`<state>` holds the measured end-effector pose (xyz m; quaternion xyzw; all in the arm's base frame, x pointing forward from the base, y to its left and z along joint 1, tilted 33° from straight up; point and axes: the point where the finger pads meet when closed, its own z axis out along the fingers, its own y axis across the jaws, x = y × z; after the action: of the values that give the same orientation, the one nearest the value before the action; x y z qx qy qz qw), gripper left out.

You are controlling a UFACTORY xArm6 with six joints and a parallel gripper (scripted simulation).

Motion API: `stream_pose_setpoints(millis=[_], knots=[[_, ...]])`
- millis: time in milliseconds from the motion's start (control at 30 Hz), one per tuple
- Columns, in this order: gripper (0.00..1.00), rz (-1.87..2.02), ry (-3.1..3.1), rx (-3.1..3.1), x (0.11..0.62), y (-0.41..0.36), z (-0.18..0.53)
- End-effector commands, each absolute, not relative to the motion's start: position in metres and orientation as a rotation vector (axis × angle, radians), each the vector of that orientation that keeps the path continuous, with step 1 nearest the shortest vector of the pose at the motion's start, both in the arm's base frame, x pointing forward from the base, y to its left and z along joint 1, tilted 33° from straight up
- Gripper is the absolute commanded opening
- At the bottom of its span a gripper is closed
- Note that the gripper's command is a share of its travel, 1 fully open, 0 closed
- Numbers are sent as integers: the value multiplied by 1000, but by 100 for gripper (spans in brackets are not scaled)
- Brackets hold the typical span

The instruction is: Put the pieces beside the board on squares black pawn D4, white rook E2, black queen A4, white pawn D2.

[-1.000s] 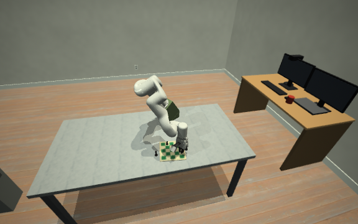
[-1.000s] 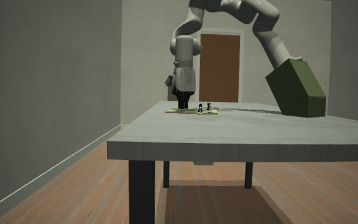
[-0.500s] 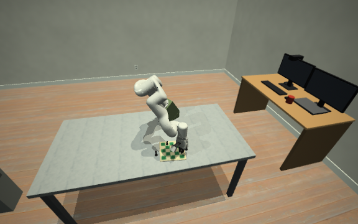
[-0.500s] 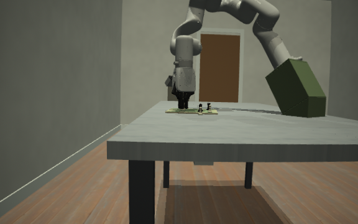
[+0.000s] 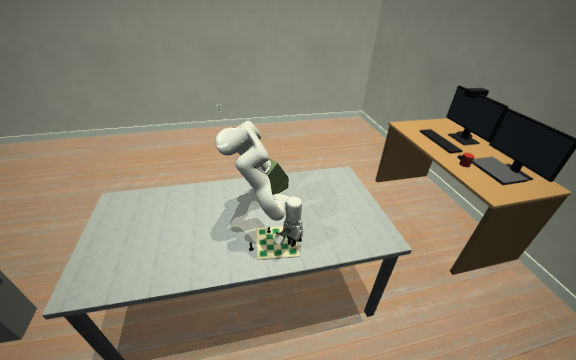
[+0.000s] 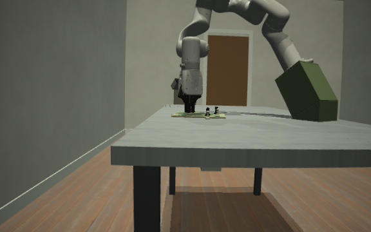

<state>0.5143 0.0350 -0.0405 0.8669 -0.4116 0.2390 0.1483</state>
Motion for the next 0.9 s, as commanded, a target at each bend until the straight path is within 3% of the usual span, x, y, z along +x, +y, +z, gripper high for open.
stream_pose_setpoints(millis=[0, 867], knots=[[0, 691, -1184, 2495, 515, 36, -39], [0, 691, -1184, 2494, 516, 35, -41]])
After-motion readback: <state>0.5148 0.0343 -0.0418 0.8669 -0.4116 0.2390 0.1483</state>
